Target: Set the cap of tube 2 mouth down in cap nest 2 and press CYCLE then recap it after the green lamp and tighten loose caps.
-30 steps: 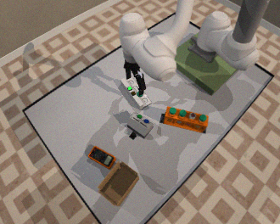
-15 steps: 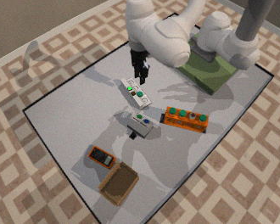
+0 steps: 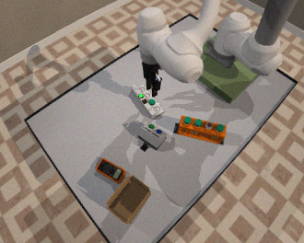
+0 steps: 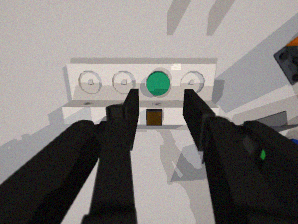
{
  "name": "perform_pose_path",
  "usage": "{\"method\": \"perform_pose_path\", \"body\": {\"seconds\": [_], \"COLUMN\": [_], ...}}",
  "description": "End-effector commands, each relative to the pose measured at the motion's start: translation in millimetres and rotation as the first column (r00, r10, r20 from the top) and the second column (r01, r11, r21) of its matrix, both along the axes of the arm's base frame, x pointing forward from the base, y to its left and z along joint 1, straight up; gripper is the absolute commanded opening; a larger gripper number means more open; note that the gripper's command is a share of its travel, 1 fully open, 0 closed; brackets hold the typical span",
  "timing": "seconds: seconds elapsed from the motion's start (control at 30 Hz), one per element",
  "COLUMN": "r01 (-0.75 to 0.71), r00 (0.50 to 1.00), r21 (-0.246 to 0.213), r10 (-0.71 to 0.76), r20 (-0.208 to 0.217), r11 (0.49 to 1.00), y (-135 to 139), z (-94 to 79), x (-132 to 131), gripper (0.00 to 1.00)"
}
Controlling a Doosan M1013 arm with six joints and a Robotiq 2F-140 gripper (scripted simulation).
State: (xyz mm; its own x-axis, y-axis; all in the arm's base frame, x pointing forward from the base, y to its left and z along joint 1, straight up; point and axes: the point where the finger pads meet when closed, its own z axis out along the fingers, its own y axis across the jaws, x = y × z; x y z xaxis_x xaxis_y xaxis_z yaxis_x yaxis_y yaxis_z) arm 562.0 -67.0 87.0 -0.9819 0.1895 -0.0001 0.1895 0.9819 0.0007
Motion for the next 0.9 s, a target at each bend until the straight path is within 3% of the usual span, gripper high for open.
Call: {"method": "perform_pose_path", "body": {"seconds": [0.0, 0.5, 0.87], "r01": [0.000, 0.000, 0.000], "r00": [1.000, 1.000, 1.000], "r21": [0.000, 0.000, 0.000], "r10": [0.000, 0.000, 0.000], "r20": [0.002, 0.002, 0.002], "r11": [1.000, 1.000, 1.000], "y": [0, 0, 0], "z": [-17.8, -82.3, -83.8], "x": [1, 1, 1], "gripper": [0.36, 0.36, 0.36]}}
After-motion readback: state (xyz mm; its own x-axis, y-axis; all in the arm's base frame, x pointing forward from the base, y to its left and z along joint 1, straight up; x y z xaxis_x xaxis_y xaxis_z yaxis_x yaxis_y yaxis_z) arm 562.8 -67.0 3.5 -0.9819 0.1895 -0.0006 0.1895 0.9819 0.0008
